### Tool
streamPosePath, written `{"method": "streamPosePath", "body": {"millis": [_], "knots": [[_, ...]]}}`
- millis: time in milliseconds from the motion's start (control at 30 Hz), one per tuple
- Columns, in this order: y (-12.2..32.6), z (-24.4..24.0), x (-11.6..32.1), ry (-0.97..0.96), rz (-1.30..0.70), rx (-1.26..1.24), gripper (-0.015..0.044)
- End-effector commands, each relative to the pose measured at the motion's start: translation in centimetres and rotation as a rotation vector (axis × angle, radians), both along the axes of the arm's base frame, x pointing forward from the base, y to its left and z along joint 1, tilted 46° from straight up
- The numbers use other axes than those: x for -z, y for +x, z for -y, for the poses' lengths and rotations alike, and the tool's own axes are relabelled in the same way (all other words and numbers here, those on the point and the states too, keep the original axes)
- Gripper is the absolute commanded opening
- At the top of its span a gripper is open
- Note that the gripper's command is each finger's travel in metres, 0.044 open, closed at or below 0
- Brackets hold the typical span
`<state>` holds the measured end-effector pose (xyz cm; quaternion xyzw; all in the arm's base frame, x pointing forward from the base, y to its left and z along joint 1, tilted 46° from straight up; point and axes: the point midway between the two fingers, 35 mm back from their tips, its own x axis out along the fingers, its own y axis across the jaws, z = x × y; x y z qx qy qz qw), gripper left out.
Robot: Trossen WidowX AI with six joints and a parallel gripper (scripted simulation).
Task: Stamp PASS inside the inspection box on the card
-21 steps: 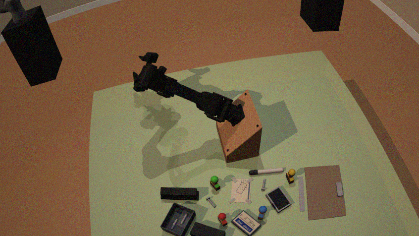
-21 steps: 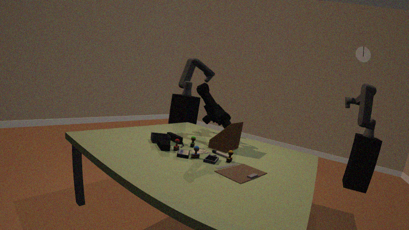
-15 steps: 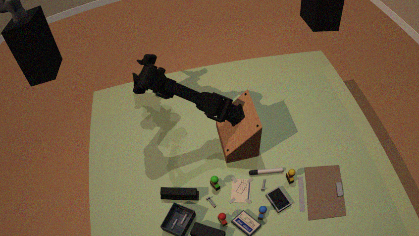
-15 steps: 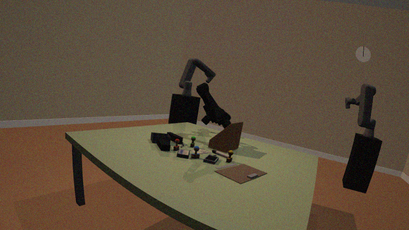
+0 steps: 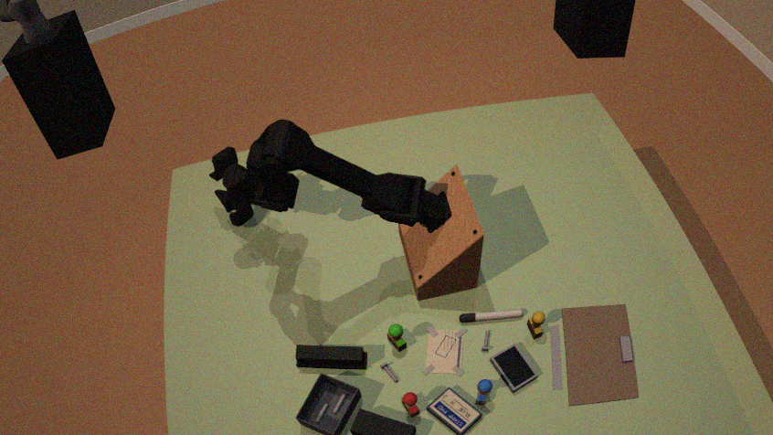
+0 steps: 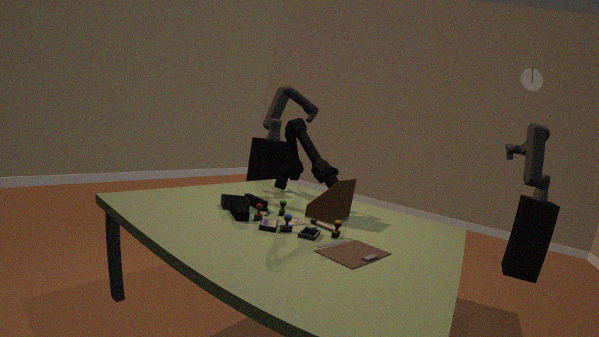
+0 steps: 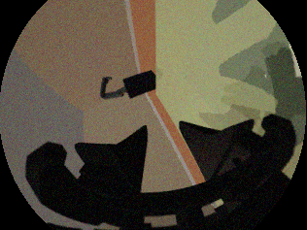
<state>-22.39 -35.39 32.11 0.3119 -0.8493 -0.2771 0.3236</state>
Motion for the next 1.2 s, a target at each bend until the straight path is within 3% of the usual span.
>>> {"method": "streamPosePath", "body": {"millis": [0, 333, 633, 933, 1167], "knots": [[4.8, 2.3, -1.8, 0.110, -0.150, -0.071, 0.0222], [15.8, 5.4, -3.8, 0.251, -0.349, -0.264, 0.0222], [28.9, 5.2, -1.0, 0.561, -0.618, -0.444, 0.0222], [40.8, -0.2, 4.8, 0.858, -1.147, -0.650, 0.0222], [48.0, -7.5, 10.2, 0.951, -1.739, -0.797, 0.0222]]}}
